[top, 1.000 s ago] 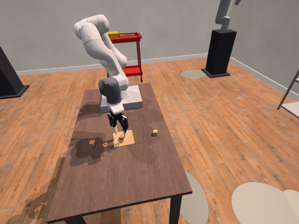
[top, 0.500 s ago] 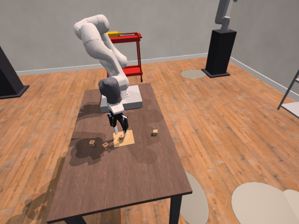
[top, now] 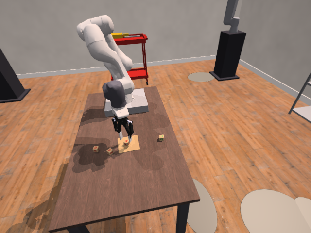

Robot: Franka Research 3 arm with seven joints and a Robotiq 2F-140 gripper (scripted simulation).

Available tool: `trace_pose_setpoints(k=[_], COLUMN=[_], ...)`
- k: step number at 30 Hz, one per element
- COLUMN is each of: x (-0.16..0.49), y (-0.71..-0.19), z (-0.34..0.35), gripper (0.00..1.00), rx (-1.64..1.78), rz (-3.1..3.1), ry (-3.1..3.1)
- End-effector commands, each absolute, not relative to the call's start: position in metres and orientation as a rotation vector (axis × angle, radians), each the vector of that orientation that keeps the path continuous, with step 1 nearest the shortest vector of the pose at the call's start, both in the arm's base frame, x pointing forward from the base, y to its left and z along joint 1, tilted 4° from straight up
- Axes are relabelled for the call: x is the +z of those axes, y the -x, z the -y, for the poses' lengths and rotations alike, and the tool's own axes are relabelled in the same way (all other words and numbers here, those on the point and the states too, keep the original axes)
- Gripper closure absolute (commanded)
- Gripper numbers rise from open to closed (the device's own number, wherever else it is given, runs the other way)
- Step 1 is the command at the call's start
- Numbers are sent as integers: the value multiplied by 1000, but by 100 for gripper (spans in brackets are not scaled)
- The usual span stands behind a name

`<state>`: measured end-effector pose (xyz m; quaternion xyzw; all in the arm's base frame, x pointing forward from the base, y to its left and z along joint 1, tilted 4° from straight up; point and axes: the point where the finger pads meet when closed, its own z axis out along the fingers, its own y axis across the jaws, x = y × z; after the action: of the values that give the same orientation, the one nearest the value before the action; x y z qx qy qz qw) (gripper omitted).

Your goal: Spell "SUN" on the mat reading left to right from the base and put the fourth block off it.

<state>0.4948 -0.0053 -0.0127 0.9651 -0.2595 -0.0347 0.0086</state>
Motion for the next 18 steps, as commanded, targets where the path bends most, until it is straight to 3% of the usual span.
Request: trace_pose_setpoints(k=[1,18], x=[-13,-27], y=[-495,-494], z=[6,6], gripper=[60,60], rx=[-108,-108], rz=[813,813], ry=[-3014,-3014])
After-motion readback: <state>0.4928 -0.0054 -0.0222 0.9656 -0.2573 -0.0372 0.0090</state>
